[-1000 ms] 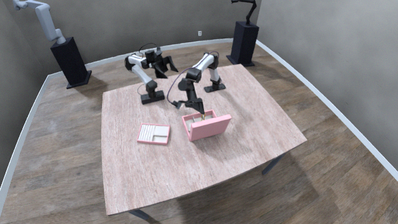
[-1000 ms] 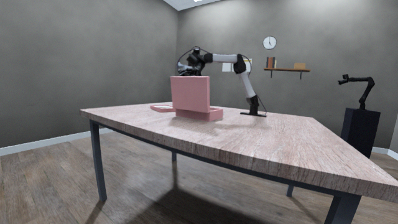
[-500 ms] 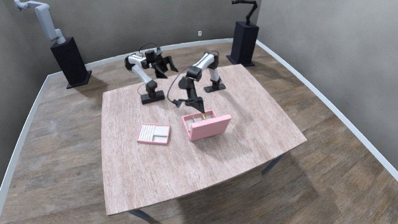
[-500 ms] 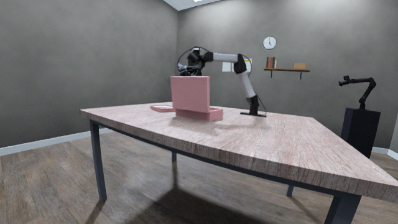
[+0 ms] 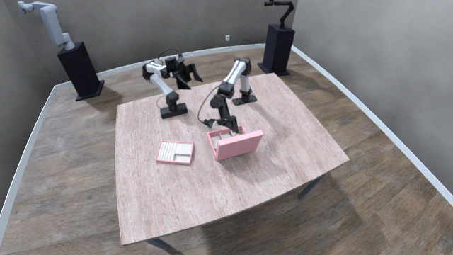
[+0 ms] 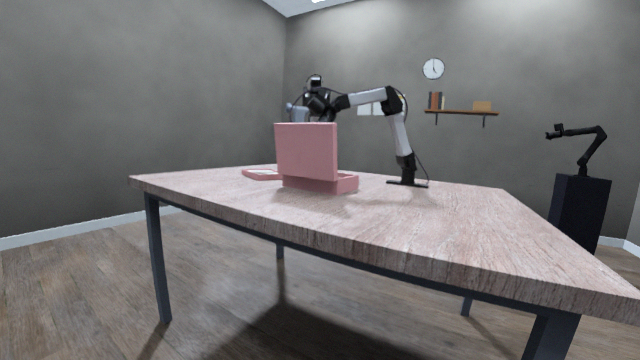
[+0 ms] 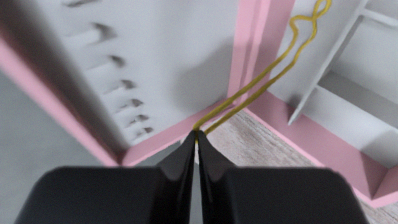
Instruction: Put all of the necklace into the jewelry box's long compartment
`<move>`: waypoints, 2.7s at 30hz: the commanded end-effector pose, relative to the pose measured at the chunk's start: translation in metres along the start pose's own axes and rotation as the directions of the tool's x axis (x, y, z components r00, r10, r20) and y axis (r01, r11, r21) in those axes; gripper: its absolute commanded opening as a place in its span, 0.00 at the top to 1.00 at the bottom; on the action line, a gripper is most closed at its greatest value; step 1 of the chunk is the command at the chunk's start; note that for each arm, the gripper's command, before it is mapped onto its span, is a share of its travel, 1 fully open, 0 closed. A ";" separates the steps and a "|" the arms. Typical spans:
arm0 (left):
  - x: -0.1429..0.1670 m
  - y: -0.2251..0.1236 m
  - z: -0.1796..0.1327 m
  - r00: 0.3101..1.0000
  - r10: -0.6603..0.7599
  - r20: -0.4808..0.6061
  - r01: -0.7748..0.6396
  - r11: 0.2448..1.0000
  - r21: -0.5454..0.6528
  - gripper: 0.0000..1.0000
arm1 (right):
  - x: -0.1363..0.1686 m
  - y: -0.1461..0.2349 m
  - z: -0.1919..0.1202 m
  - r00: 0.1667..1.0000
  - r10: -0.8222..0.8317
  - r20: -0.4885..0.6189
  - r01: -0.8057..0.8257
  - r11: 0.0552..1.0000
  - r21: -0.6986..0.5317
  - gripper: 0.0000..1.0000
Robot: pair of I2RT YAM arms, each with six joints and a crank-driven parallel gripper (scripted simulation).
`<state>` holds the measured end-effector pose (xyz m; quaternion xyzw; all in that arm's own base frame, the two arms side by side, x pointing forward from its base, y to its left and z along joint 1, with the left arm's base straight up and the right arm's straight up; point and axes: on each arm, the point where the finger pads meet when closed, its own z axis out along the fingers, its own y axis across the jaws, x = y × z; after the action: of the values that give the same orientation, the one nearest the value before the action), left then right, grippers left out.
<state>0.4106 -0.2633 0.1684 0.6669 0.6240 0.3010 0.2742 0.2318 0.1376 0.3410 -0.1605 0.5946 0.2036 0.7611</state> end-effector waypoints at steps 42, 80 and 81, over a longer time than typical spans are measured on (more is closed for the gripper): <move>0.052 -0.060 -0.011 0.998 -0.045 0.047 0.049 0.996 -0.077 0.31 | -0.021 0.000 0.001 0.999 0.007 0.039 -0.006 1.000 -0.004 0.00; -0.006 0.065 -0.073 0.275 -0.951 0.137 0.844 0.308 0.440 0.31 | -0.021 0.000 0.001 0.999 0.007 0.039 -0.006 1.000 -0.004 0.00; -0.005 0.067 -0.072 0.269 -0.953 0.137 0.845 0.301 0.441 0.31 | -0.021 0.000 0.001 0.999 0.007 0.039 -0.006 1.000 -0.004 0.00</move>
<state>0.3993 -0.2654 0.2550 0.2916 0.8550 -0.0960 0.4179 0.2318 0.1376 0.3409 -0.1606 0.5948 0.2036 0.7609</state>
